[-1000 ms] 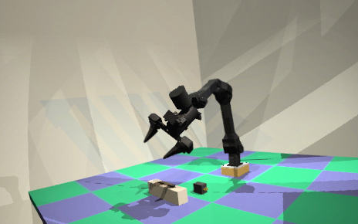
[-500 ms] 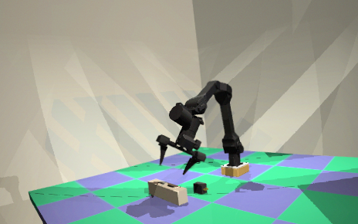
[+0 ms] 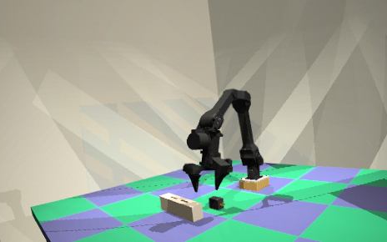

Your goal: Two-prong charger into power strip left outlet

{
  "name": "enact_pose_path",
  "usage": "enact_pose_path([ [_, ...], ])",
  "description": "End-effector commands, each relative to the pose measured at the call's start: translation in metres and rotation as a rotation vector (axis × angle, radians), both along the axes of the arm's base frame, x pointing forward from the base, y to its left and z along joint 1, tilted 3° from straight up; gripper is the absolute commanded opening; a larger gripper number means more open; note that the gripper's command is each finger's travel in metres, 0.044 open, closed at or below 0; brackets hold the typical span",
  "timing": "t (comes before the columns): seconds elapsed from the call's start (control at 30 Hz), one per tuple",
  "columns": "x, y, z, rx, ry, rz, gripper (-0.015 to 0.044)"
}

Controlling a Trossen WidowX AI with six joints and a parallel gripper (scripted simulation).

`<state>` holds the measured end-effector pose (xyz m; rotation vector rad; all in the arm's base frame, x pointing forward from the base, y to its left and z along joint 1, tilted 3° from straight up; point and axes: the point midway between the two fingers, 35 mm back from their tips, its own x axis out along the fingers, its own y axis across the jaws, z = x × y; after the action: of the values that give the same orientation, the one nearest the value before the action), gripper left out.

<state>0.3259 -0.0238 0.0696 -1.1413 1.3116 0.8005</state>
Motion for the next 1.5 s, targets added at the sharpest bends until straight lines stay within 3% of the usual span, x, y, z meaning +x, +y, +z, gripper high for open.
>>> enact_pose_path([
  [0.0,-0.027,0.001,-0.008,0.025,0.113,0.091,0.0440],
  [0.13,-0.042,0.002,-0.011,0.042,0.174,0.140,0.0440],
  [1.47,-0.041,0.000,-0.063,0.042,0.175,0.140,0.0440],
])
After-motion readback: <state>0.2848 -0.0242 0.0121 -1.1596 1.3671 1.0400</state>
